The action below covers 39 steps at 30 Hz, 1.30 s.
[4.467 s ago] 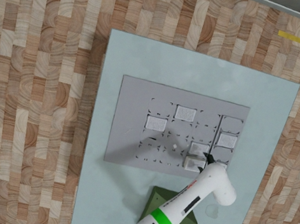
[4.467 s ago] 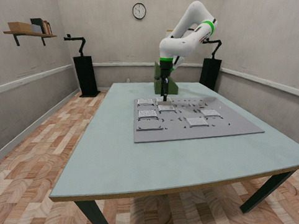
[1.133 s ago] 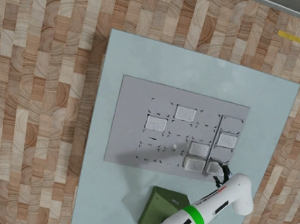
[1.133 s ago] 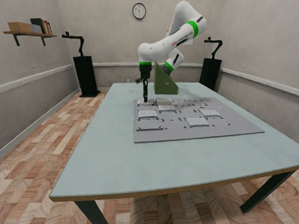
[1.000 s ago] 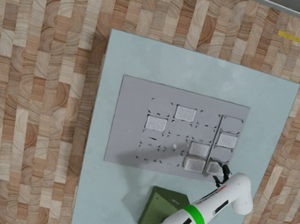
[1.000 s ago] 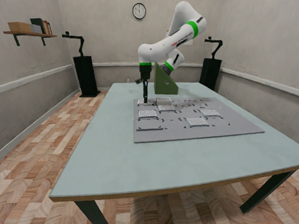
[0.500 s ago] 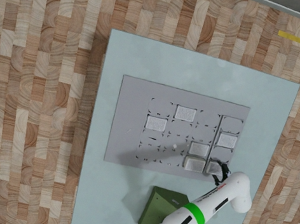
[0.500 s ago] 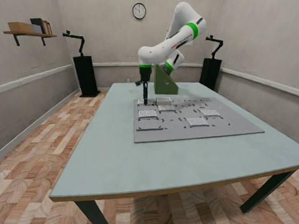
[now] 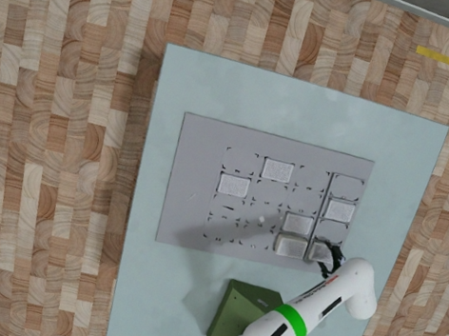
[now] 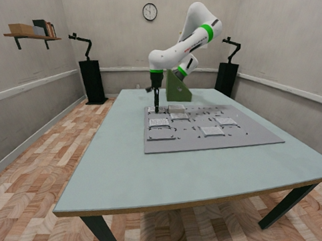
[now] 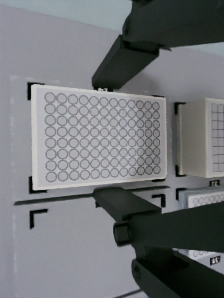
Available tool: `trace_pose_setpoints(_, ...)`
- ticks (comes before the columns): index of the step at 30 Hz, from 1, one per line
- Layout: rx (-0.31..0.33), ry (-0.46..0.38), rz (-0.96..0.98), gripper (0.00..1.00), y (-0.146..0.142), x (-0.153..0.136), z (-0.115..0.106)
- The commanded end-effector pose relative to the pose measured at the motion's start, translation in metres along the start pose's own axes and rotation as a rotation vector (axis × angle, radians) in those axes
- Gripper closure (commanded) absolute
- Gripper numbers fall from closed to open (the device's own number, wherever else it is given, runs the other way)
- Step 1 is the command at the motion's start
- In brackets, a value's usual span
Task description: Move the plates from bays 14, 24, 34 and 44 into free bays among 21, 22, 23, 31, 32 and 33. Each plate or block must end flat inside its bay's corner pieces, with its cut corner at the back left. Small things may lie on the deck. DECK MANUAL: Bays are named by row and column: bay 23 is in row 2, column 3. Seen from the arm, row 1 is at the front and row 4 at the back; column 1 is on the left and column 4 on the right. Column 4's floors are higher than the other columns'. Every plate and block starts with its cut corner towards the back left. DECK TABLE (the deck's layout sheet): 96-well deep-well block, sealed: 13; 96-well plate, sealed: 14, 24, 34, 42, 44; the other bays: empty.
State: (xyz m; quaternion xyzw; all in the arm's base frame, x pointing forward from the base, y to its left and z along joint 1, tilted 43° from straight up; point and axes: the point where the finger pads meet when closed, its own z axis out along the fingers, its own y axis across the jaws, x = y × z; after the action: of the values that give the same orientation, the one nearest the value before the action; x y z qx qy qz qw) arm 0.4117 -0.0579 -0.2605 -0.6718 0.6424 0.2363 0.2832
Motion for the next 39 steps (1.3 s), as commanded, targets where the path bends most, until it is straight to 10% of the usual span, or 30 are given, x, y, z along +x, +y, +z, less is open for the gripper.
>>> trace_pose_setpoints(1,0.001,0.001,0.000,0.33,-0.0005,0.0006,-0.0009)
trace_pose_setpoints(39,0.001,0.001,-0.001,0.39,-0.0005,0.0006,-0.0014)
